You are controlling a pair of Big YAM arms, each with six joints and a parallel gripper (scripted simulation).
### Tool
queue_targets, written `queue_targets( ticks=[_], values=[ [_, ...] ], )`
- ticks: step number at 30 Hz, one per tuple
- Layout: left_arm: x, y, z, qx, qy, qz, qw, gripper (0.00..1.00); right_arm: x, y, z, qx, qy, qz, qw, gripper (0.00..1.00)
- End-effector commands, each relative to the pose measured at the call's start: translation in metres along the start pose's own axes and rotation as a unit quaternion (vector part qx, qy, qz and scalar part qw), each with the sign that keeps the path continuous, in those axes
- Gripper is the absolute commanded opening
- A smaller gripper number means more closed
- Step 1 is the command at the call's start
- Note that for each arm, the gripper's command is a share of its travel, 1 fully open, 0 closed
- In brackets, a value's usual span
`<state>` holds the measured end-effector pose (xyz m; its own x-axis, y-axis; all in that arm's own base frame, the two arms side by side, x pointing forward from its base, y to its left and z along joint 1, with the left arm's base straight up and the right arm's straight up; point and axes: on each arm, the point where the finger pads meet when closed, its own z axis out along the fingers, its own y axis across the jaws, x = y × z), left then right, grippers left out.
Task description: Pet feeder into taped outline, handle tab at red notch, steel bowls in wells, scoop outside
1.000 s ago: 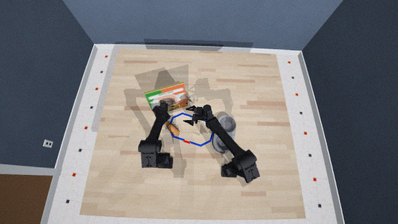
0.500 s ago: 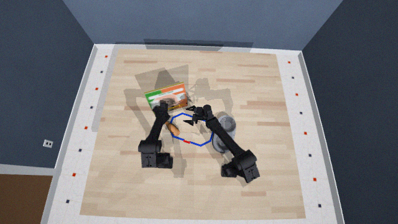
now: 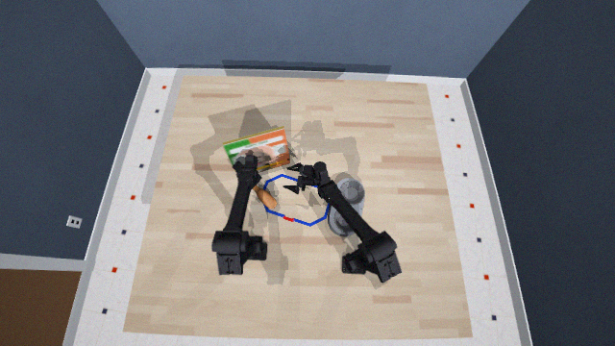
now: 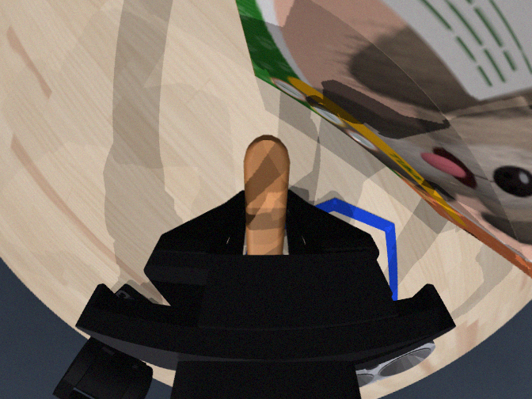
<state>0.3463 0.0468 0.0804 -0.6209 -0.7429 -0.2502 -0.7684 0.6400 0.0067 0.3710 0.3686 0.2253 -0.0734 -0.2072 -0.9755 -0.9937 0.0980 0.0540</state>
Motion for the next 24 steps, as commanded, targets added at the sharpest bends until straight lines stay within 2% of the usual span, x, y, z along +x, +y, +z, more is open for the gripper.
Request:
queue_targets(
  ticks=[1, 5, 11, 13, 21, 24],
  values=[
    [-0.017, -0.013, -0.013, 0.011, -0.012, 0.000, 1.000, 0.23, -0.016, 0.002, 0.009, 0.003, -0.011, -0.010, 1.000, 1.00],
    [-0.018, -0.014, -0.013, 0.012, -0.012, 0.000, 1.000, 0.23, -0.012, 0.010, 0.033, 0.029, -0.005, 0.001, 1.000, 1.00],
    [-0.019, -0.014, -0.014, 0.013, -0.013, -0.001, 1.000, 0.23, -0.003, 0.029, 0.080, 0.111, -0.001, 0.011, 0.994, 1.00],
    [-0.019, -0.014, -0.014, 0.013, -0.013, -0.001, 1.000, 0.23, -0.003, 0.029, 0.080, 0.111, -0.001, 0.011, 0.994, 1.00],
    [-0.019, -0.015, -0.014, 0.013, -0.013, -0.001, 1.000, 0.23, 0.005, 0.057, 0.113, 0.194, -0.011, 0.023, 0.981, 1.00],
    [-0.019, -0.015, -0.014, 0.013, -0.013, -0.001, 1.000, 0.23, 0.008, 0.077, 0.125, 0.200, -0.014, 0.019, 0.980, 1.00]
  ],
)
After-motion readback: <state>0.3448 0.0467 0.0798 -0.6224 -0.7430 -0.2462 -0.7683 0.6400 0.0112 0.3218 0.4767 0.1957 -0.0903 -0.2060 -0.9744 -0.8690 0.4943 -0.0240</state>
